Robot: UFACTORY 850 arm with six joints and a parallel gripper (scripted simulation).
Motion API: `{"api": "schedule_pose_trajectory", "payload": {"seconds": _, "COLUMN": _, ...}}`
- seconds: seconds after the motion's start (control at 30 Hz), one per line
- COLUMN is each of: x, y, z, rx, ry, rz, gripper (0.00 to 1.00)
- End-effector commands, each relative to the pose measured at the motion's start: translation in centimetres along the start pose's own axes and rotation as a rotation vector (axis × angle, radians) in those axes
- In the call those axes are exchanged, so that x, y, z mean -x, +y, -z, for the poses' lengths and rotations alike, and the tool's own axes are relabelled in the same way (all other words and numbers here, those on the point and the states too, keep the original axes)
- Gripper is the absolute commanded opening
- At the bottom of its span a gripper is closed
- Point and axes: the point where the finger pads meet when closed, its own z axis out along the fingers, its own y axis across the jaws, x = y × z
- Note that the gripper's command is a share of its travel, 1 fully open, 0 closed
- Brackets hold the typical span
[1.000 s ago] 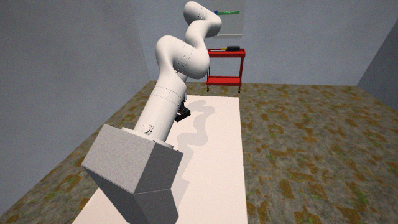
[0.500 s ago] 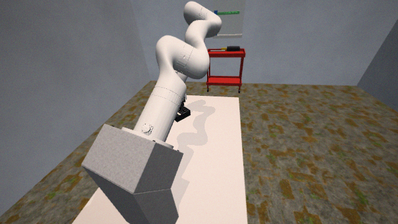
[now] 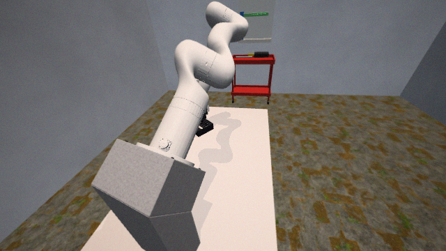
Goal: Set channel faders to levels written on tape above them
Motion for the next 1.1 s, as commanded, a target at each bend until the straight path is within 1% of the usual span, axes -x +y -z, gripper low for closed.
{"api": "schedule_pose_trajectory", "payload": {"seconds": 0.0, "x": 0.04, "y": 0.05, "z": 0.05, "rx": 0.001, "ry": -0.001, "rz": 0.0, "gripper": 0.0}}
{"api": "schedule_pose_trajectory", "payload": {"seconds": 0.67, "x": 0.04, "y": 0.05, "z": 0.02, "rx": 0.001, "ry": -0.001, "rz": 0.0, "gripper": 0.0}}
{"api": "schedule_pose_trajectory", "payload": {"seconds": 1.07, "x": 0.04, "y": 0.05, "z": -0.48, "rx": 0.001, "ry": -0.001, "rz": 0.0, "gripper": 0.0}}
